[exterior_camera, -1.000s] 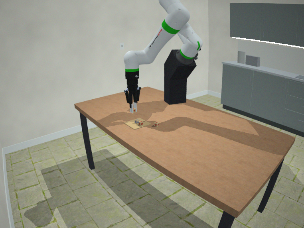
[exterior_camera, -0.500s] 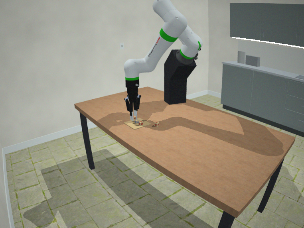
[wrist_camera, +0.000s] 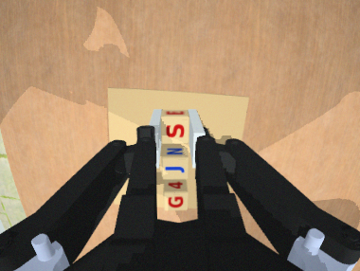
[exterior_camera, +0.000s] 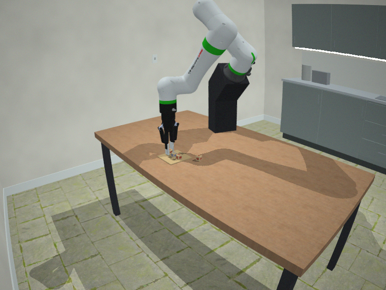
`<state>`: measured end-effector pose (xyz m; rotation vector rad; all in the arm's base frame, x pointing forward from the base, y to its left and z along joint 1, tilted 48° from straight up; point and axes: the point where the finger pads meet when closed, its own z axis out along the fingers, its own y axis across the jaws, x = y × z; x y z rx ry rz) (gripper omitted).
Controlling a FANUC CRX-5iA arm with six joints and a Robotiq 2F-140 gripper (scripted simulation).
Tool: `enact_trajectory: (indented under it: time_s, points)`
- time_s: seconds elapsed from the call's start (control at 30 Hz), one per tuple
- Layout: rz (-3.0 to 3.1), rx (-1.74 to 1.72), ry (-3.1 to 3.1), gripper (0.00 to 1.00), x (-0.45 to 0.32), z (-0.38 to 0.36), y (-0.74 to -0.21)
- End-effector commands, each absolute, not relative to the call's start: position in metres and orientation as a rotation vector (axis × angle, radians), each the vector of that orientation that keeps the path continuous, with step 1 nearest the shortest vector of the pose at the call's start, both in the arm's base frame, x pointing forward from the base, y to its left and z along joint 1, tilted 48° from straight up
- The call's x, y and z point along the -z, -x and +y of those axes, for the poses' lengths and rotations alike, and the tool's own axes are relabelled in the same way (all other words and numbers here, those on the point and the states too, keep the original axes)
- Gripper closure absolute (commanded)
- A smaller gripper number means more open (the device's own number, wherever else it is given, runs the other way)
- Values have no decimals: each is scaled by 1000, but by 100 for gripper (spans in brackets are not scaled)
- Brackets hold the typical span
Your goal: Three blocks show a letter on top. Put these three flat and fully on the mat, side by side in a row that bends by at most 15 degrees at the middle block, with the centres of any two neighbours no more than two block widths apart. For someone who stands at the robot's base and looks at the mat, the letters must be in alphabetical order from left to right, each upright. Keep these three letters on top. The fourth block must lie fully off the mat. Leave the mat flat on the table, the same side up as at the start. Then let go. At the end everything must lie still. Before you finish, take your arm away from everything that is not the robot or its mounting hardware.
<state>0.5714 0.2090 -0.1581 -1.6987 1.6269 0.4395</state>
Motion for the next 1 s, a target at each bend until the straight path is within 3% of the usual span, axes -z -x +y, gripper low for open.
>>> enact_trajectory:
  time_s: [0.0,0.97]
  points:
    - [1627,-439,1699,87,158,209,-571]
    - [1627,-439,1699,87,161,211,-572]
